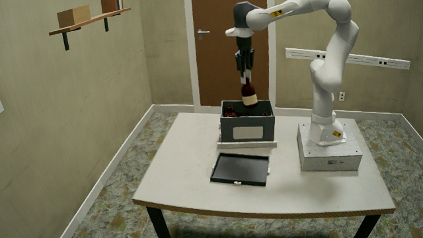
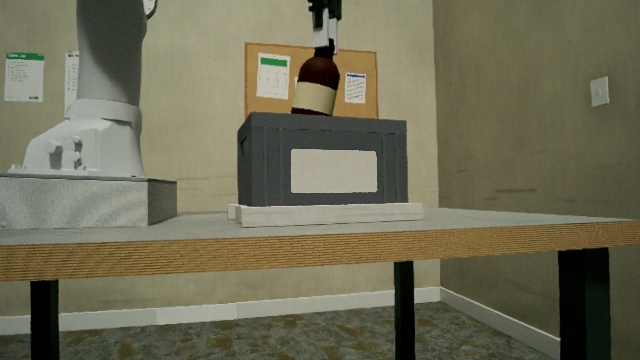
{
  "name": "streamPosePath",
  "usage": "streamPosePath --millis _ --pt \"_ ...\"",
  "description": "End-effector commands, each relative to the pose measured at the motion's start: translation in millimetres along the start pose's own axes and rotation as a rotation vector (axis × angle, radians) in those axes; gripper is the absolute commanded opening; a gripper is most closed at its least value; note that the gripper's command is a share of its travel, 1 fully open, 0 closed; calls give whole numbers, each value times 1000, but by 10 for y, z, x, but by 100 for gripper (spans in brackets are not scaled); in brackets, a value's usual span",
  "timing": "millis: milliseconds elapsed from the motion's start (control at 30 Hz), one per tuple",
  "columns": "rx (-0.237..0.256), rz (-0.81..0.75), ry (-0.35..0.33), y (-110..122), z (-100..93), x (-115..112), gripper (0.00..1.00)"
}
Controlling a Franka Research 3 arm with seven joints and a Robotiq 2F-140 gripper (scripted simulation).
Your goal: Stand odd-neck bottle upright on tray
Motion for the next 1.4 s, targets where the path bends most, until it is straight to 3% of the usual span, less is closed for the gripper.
streamPosePath --millis 0,633,1367 --pt "5 4 5 -16 -54 8 10" --pt "5 4 5 -27 -215 1 10" --pt "5 4 5 -28 -222 1 10"
Point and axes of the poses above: the point where the finger pads meet when closed, its own z axis out along the fingers, its own y axis across the jaws, x = y × z, the point moved 8 cm from there along -z, back along the fingers, and after that the axes turned 14 degrees about -z, right-handed, at the moved point
